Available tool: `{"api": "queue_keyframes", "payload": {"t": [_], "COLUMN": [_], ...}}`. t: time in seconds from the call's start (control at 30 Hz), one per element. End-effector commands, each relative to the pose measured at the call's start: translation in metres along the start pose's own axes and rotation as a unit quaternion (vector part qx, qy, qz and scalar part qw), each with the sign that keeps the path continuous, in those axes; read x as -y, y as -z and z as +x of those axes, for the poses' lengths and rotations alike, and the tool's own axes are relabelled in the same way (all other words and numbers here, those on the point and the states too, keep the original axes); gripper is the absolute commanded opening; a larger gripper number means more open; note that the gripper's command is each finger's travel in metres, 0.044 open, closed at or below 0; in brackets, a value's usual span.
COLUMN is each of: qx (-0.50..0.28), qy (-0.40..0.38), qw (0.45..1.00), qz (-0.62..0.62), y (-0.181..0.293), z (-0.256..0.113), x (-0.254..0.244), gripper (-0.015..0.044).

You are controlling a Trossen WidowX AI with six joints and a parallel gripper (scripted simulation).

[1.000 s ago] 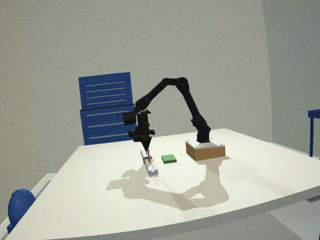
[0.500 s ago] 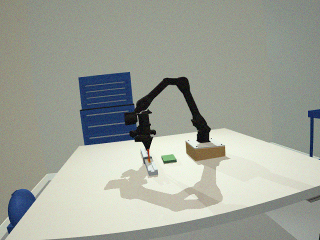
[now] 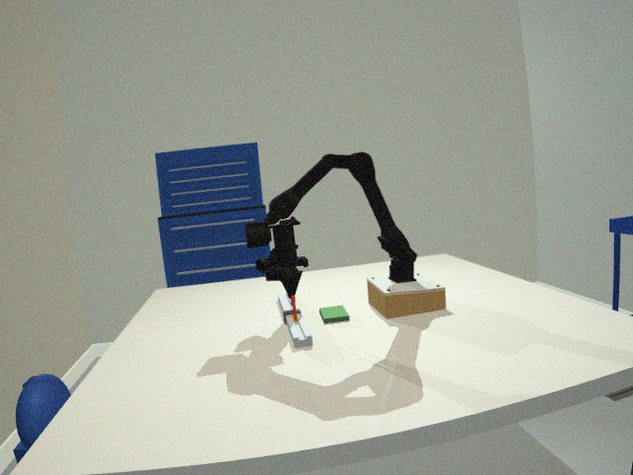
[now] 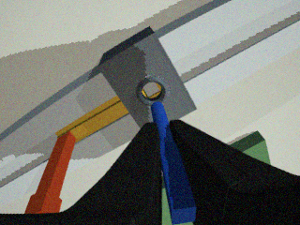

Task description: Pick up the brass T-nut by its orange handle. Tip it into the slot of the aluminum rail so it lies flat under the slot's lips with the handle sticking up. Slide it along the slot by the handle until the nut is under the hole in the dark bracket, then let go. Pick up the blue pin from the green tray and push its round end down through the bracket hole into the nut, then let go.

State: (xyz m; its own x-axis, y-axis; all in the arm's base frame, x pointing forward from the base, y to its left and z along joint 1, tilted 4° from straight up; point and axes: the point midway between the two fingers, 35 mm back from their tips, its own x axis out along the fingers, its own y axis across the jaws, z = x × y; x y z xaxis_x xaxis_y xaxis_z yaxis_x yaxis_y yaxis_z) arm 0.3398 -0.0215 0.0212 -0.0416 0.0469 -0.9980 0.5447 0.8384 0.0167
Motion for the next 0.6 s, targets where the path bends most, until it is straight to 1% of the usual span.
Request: {"api": "queue_keyframes", "payload": {"t": [0.0,0.57], "qx": [-0.001,0.000], "qy": [-0.001,-0.001], "qw": [1.000,1.000], "qz": [0.000,0.000], "y": [0.0002,-0.0014], "z": [0.0004,0.0057], "x": [-0.0003,-0.0015], "gripper": [-0.0150,-0.0150]}}
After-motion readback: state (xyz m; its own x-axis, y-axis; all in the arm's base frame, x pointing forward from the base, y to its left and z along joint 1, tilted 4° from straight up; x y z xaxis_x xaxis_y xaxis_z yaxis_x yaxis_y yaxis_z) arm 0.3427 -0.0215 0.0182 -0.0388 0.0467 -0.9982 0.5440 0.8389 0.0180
